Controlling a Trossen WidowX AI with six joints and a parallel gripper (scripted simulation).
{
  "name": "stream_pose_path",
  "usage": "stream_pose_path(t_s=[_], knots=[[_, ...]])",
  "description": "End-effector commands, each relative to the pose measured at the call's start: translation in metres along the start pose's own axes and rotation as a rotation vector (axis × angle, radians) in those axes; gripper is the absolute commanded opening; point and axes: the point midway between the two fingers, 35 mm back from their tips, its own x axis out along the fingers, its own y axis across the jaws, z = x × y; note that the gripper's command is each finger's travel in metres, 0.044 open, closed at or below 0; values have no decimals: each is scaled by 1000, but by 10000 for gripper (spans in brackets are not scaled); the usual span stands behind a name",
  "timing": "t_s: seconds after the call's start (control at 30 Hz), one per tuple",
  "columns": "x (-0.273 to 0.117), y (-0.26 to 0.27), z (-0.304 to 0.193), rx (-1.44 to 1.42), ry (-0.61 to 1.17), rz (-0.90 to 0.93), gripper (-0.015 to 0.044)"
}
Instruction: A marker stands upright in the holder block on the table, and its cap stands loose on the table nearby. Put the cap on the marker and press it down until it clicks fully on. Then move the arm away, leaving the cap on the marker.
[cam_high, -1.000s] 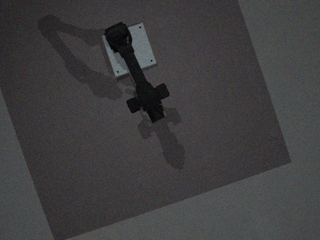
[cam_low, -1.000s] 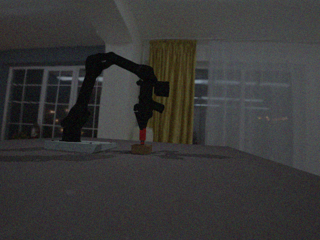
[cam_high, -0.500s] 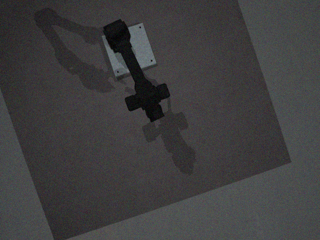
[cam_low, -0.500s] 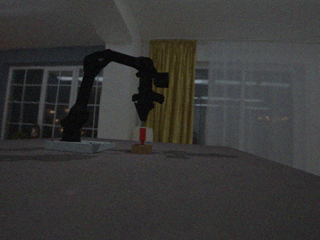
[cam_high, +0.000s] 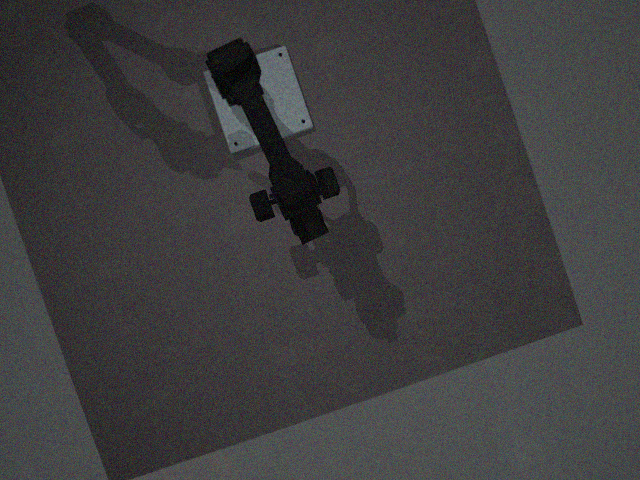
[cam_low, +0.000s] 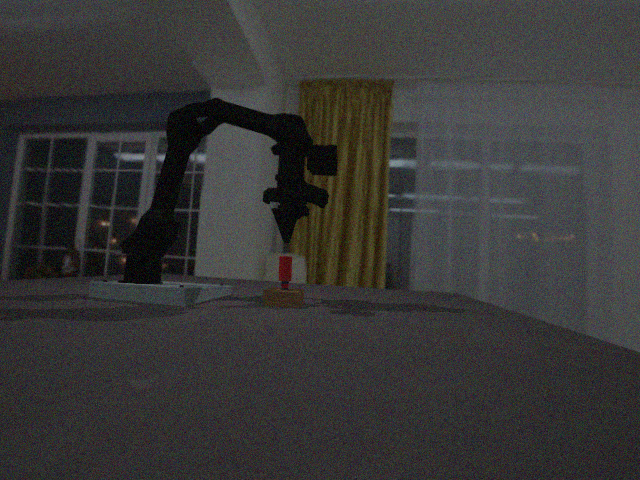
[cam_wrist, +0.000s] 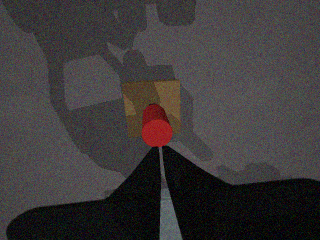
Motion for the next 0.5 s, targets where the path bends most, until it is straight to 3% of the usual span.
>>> stream_pose_path(t_s=[0.0,0.47], knots=[[0,0,0,7,-2,2,0],[12,0,0,7,-2,2,0]])
